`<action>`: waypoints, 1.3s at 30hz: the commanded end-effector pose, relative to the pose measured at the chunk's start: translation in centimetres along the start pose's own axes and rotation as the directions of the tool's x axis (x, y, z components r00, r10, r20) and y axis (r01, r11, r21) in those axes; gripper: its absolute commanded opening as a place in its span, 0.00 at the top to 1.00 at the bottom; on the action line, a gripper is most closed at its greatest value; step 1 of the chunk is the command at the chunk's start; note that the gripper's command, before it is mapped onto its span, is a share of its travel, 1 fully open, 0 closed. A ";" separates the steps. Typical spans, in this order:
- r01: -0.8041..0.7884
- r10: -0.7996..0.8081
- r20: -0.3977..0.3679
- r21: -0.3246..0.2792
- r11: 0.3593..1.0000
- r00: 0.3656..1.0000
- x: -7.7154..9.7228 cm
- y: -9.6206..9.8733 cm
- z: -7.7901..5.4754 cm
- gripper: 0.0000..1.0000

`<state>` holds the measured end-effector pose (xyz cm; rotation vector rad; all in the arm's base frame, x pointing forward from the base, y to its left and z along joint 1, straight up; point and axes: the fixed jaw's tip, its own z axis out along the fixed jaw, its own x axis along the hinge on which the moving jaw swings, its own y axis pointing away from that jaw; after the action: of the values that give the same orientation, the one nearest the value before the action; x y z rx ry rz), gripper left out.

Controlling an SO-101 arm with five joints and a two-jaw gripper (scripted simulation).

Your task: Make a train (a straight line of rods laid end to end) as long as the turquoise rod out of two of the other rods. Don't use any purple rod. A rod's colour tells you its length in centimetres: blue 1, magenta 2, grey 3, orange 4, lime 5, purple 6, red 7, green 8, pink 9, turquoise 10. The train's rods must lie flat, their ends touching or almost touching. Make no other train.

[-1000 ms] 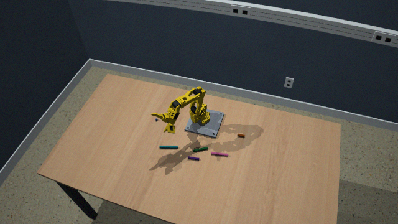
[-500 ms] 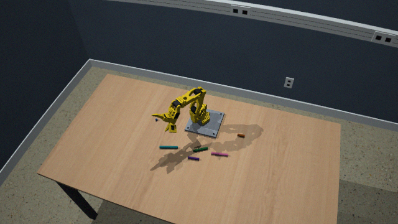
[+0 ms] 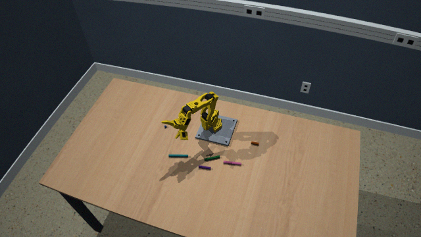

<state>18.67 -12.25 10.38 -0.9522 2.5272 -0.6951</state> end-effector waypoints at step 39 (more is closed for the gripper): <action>0.083 -0.084 -0.011 -0.068 0.994 0.996 0.4 1.5 -0.6 0.00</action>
<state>17.42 -11.49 9.99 -1.0787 2.5506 -0.6488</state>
